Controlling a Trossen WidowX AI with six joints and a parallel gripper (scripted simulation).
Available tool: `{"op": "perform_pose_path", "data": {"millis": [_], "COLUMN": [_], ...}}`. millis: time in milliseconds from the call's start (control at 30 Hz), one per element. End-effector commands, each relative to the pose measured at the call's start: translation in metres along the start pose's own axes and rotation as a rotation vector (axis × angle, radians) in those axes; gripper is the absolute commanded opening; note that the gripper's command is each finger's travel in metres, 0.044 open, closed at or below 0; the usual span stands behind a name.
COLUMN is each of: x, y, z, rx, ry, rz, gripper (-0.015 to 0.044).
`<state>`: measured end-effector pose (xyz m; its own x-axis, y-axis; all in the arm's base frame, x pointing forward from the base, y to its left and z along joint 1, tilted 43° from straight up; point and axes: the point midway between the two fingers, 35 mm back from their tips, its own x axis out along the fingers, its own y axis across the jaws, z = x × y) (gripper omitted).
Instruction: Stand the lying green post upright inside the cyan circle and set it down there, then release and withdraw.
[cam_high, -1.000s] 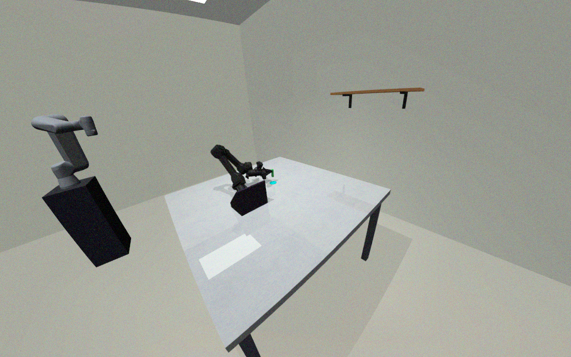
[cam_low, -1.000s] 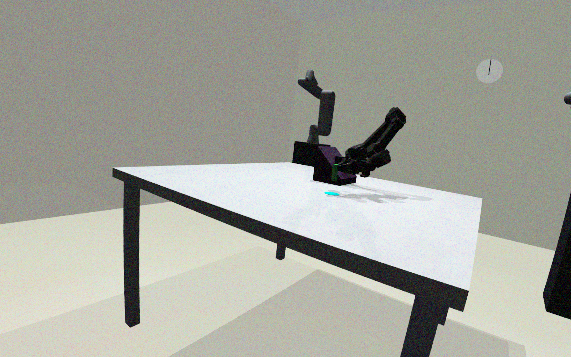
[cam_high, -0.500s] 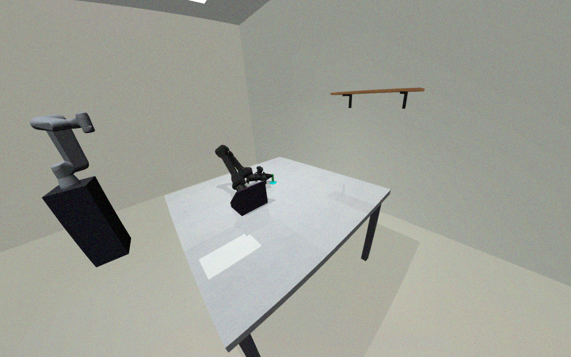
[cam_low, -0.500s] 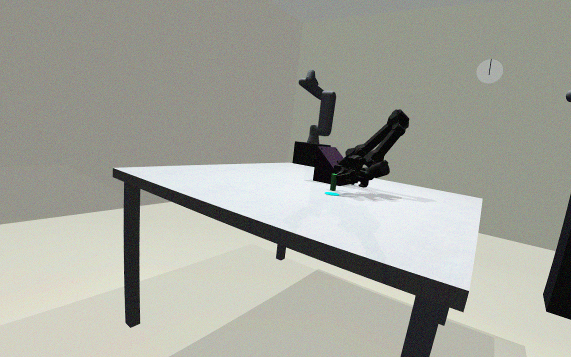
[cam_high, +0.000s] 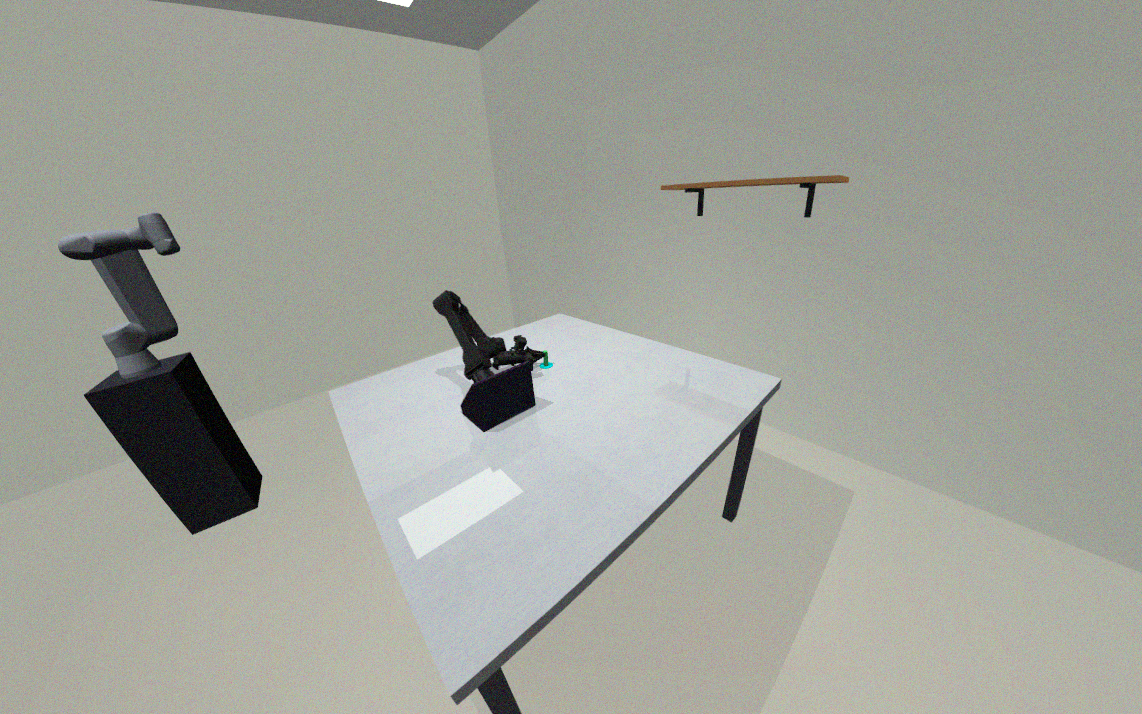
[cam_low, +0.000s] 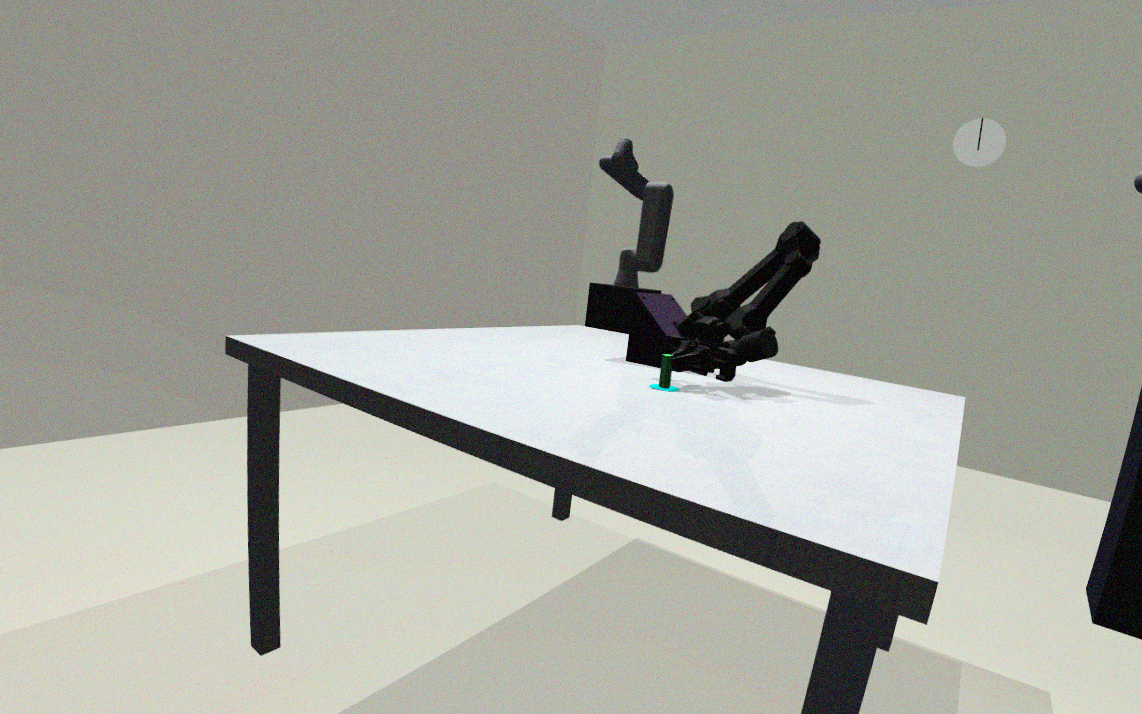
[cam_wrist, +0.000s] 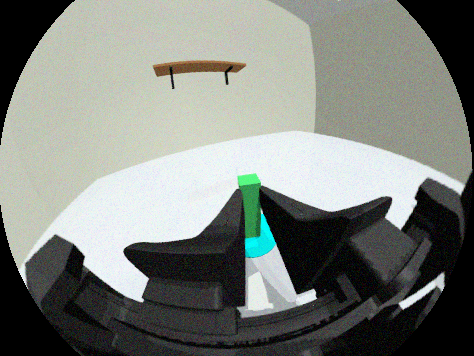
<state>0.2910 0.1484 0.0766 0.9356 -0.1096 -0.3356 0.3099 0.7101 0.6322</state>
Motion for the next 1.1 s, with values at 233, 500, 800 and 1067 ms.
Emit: {"op": "perform_pose_path", "data": {"millis": [233,500,800,1067], "x": [0.0,0.001,-0.001,-0.008], "y": [0.001,0.002,0.004,0.001], "z": [0.001,0.008,0.053,0.089], "rx": [0.009,0.01,0.013,0.011], "ry": [-0.005,-0.004,-0.005,-0.011], "rz": [0.0,-0.001,-0.005,-0.001], "gripper": [0.0285,0.04,0.04,0.04]}}
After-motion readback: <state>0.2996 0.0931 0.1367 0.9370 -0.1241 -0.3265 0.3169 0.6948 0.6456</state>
